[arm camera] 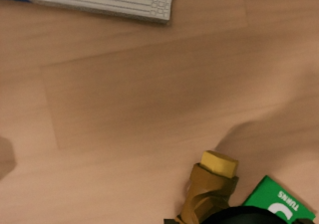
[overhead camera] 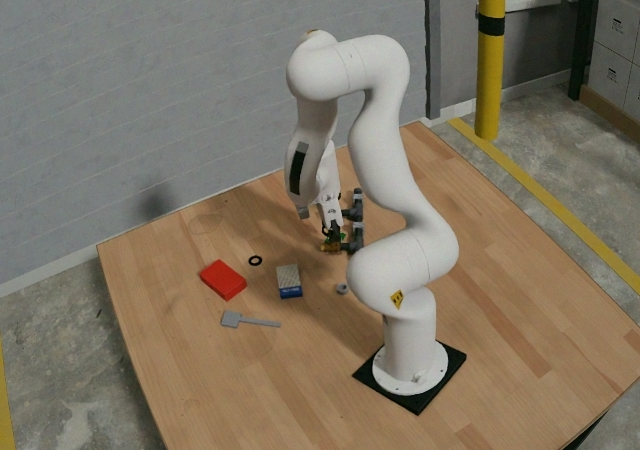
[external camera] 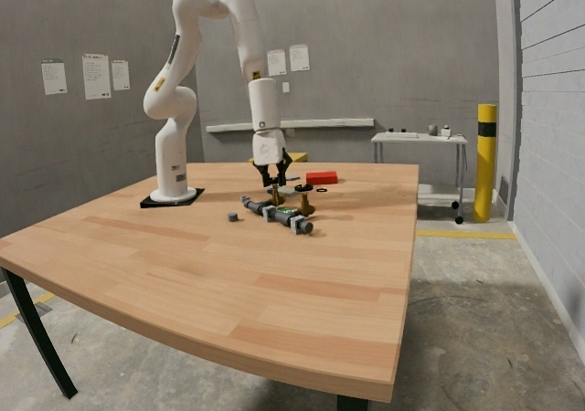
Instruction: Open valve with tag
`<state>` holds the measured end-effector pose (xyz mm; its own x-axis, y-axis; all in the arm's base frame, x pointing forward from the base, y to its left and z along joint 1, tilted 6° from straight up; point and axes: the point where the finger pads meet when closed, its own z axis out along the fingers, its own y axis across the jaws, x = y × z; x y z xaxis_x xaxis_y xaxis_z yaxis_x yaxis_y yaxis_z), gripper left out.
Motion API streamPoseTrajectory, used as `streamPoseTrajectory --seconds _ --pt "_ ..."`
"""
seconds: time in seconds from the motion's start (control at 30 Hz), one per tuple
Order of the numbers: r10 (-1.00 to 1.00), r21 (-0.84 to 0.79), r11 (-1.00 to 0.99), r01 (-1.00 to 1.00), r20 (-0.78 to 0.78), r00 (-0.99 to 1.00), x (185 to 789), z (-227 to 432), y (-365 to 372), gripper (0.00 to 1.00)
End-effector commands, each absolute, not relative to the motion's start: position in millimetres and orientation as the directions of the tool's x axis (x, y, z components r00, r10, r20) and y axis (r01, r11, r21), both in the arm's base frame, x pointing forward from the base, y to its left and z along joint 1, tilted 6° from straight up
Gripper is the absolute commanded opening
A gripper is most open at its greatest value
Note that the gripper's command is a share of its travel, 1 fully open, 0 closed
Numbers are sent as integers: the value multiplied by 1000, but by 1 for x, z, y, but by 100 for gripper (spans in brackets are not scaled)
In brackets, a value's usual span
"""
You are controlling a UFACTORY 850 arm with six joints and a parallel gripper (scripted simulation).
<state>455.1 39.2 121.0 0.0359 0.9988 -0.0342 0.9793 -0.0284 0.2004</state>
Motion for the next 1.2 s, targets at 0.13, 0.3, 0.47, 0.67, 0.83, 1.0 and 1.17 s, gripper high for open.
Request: streamPoseTrajectory --seconds 0.13,0.3,0.47,0.67,0.83,1.0,1.17 --pt "996 106 73 992 40 -78 456 122 39 0" --pt "996 106 75 992 40 -79 456 122 39 0" --pt "996 106 75 992 40 -79 456 122 39 0" --pt "996 106 75 992 40 -79 456 122 39 0" --pt "996 106 75 992 40 -79 456 122 39 0" --pt "996 106 75 992 40 -79 456 122 39 0" --pt "996 106 75 992 40 -79 456 122 39 0"
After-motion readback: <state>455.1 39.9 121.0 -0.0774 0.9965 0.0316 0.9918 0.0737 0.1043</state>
